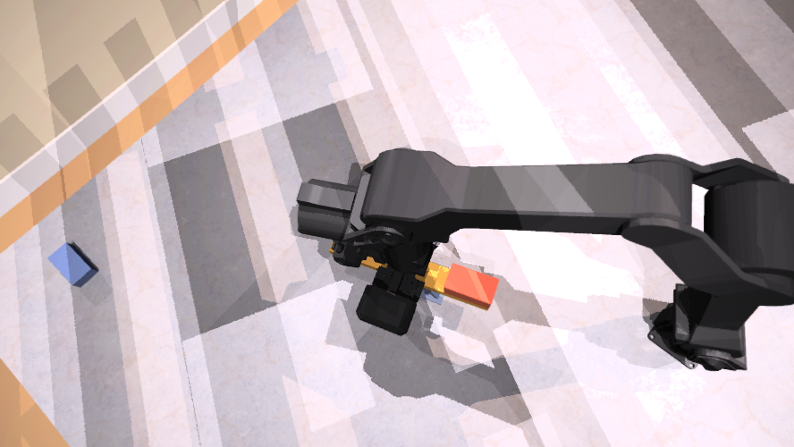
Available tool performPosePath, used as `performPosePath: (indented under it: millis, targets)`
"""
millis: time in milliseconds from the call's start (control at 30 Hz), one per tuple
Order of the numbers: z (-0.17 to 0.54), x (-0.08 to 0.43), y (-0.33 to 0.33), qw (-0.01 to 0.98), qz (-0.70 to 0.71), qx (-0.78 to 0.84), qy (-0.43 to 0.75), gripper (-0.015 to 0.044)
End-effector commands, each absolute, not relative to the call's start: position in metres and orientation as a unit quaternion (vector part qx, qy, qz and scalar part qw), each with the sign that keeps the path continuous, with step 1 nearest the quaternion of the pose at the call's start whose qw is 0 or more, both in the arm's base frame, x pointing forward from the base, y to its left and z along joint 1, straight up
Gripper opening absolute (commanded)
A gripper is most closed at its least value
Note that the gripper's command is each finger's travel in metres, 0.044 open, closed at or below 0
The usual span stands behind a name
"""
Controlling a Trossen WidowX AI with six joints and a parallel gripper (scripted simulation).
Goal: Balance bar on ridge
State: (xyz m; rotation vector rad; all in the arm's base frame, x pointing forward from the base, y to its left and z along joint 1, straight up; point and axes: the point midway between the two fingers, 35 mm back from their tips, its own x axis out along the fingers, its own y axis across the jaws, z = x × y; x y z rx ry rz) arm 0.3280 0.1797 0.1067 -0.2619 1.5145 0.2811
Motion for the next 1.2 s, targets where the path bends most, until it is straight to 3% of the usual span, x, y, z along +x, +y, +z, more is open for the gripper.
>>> performPosePath:
  millis: [0,1167]
  targets:
    - [0.1069,0.3281,0.1797,0.71,0.127,-0.118,0.682,0.0167]
    - [0.1069,0.3281,0.1797,0.71,0.127,-0.118,0.682,0.0185]
